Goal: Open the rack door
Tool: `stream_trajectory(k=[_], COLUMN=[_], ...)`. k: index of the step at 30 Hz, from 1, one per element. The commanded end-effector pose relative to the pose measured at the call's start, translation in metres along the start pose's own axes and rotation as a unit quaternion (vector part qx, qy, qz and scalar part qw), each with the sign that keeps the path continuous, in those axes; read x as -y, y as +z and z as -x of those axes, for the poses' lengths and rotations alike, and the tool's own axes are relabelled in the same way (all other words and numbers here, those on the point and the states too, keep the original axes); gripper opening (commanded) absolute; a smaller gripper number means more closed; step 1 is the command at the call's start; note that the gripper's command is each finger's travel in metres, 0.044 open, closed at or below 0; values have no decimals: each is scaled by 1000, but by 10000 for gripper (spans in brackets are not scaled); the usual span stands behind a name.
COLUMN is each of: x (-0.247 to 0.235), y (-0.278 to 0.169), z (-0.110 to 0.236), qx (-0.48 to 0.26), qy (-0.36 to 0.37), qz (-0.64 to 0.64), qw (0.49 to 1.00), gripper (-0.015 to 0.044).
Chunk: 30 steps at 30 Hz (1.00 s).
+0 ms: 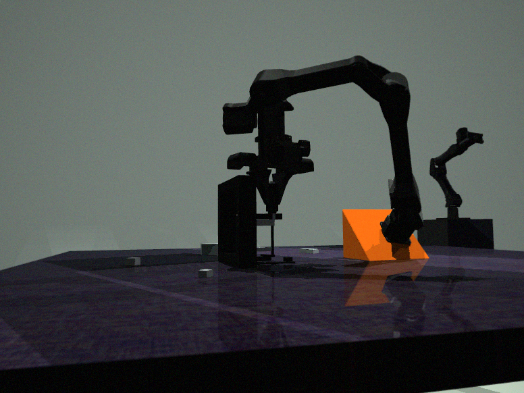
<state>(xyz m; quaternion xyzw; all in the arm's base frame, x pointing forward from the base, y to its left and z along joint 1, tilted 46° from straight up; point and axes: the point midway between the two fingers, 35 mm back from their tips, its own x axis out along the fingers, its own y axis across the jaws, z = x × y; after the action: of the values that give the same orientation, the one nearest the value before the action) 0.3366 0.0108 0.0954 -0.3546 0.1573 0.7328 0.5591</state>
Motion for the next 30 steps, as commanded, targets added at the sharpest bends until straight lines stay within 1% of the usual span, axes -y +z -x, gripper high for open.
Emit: stream_trajectory(k=[1, 11, 21, 22, 24, 30], x=[1, 1, 1, 1, 1, 0], y=[-1, -1, -1, -1, -1, -1], z=[-1, -1, -1, -1, -1, -2], qx=[-2, -2, -2, -2, -2, -2], qy=[0, 0, 0, 0, 1, 2], qz=[44, 44, 44, 44, 27, -117], qw=[999, 999, 999, 999, 1000, 993], gripper=[10, 10, 273, 282, 282, 282])
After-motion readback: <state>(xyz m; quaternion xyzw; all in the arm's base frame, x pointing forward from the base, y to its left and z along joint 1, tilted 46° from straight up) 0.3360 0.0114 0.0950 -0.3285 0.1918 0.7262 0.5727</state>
